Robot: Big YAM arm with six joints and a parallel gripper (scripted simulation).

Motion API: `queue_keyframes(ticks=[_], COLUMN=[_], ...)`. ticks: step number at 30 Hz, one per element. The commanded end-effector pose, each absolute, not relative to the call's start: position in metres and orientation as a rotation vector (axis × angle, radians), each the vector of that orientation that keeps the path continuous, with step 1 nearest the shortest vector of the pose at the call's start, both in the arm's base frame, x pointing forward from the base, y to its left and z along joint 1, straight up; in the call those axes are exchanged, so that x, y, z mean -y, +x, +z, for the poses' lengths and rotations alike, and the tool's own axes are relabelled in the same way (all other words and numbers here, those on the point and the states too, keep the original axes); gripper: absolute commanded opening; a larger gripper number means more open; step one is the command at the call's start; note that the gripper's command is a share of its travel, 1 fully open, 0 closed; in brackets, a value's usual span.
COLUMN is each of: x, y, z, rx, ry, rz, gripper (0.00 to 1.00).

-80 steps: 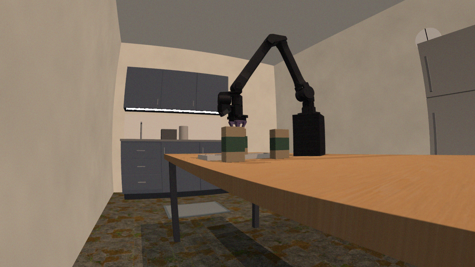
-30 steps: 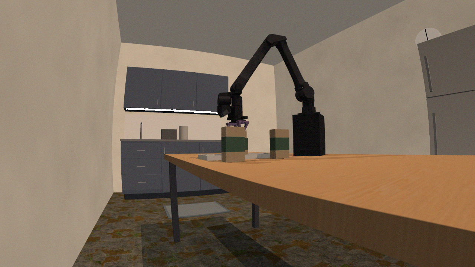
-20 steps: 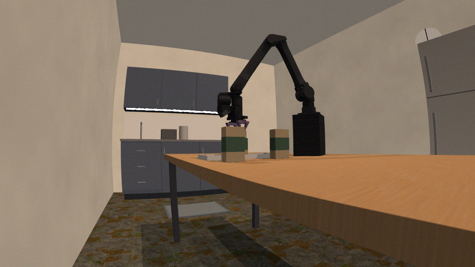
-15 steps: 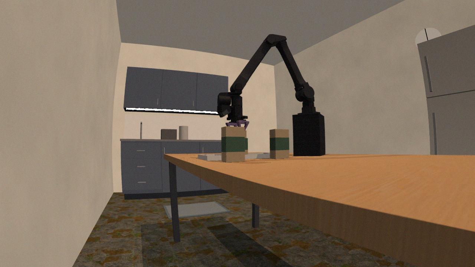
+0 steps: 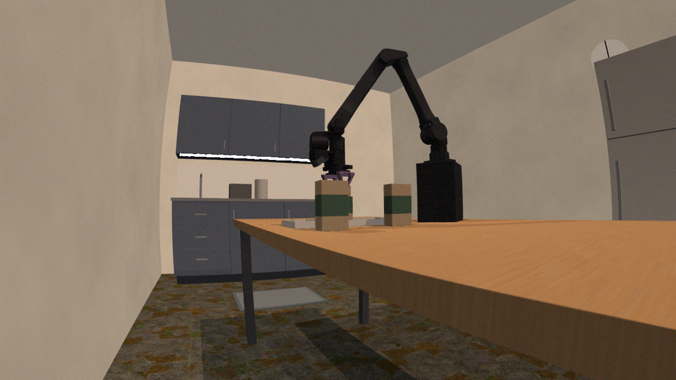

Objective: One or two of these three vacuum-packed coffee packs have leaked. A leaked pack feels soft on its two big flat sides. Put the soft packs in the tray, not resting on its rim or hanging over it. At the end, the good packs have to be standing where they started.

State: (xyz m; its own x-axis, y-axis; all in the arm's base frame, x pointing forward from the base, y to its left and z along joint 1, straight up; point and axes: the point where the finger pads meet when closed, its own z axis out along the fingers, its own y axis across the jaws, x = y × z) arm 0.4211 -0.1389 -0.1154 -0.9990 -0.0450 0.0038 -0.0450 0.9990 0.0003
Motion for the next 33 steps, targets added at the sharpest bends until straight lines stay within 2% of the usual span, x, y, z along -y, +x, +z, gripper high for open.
queue_keyframes(ticks=[1, 18, 26, 30, 32, 33], x=[0.147, 0.148, 0.148, 0.148, 0.146, 0.141], y=[0.442, 0.443, 0.445, 0.445, 0.440, 0.422], z=[-0.102, -0.098, -0.021, -0.010, -0.027, -0.037], rx=[3.187, 3.189, 3.197, 3.198, 3.161, 3.126], ry=[0.080, 0.080, 0.081, 0.081, 0.080, 0.079], rz=[0.027, 0.028, 0.033, 0.033, 0.011, -0.008], gripper=[0.79, 0.79, 0.79, 0.79, 0.79, 0.79])
